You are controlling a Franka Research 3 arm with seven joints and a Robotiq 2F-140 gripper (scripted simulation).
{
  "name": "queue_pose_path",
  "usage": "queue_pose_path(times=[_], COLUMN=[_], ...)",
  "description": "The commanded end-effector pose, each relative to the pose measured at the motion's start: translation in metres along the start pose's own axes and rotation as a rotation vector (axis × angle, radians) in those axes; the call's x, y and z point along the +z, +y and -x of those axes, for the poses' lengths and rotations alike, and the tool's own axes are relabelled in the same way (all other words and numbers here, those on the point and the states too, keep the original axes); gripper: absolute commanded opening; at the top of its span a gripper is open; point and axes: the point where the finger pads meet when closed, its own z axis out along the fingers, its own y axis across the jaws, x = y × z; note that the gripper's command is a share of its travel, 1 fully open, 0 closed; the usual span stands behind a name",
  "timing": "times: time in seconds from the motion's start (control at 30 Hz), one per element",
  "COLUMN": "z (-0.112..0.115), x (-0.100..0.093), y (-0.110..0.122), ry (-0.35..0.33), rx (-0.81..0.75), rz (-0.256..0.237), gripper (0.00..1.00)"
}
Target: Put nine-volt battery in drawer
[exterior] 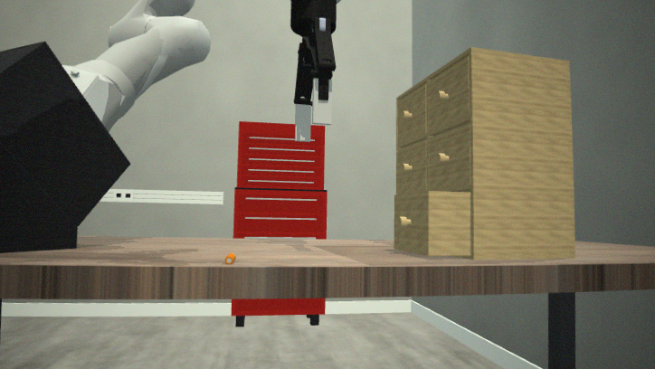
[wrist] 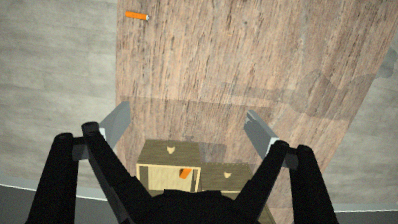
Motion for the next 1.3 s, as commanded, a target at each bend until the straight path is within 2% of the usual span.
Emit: queue_pose_path(times=[0.0,0.17,0.23,0.33,0.53,0.93,1.07,1.23,1.27], z=[0.000,-0.004,-0.024,-0.071,-0.095,-0.094,-0.087,-0.074,-0.074], x=[0.000,-0.003,-0.017,-0.045,-0.058,-0.056,-0.049,-0.036,-0.036], y=[0.001,-0.002,-0.010,-0.023,-0.026,-0.027,-0.027,-0.027,-0.027], ry=[0.002,0.000,0.002,0.003,0.002,-0.021,-0.073,-0.177,-0.177], rx=[0.008,0.000,0.001,0.006,0.009,0.010,0.010,0.009,0.009], rz=[0.002,-0.001,-0.002,0.000,0.003,0.004,0.003,0.003,0.003], gripper=[1.00,1.00,1.00,1.00,1.00,1.00,1.00,1.00,1.00])
